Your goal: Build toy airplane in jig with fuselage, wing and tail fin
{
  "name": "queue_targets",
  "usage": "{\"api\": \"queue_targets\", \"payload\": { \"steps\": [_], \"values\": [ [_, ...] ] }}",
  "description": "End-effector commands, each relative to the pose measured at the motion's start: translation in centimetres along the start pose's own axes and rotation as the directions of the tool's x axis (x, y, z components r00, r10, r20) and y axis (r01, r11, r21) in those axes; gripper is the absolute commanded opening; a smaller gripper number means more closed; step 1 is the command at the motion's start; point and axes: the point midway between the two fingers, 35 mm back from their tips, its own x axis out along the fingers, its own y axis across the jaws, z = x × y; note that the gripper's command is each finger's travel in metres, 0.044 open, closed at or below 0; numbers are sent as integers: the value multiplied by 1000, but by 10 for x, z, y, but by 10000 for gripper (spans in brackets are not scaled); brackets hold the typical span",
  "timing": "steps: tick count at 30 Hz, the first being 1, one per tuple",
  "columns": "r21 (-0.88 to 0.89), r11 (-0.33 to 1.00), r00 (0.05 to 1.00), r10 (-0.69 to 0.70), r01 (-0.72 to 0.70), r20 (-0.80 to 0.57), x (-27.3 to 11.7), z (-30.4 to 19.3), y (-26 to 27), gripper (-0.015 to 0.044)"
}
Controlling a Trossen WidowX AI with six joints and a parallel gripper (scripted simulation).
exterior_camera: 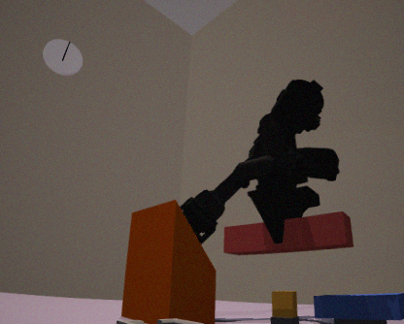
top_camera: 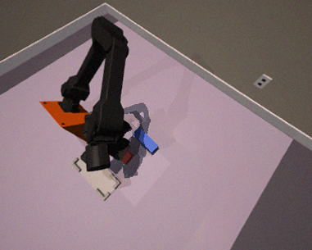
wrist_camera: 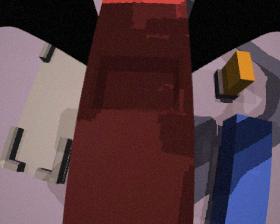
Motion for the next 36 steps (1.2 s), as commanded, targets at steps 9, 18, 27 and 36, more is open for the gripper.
{"api": "queue_targets", "payload": {
  "steps": [9, 18, 27, 36],
  "values": [
    [4, 1000, 1000, -6, 6, 5, -8, 0, -11, 0],
    [37, 999, 1000, -8, 7, 5, 3, 0, -38, 0],
    [70, 998, 1000, -9, 8, 6, 15, -4, -65, 0],
    [103, 995, 1000, -9, 9, 6, 29, -10, -91, 0]
  ]
}}
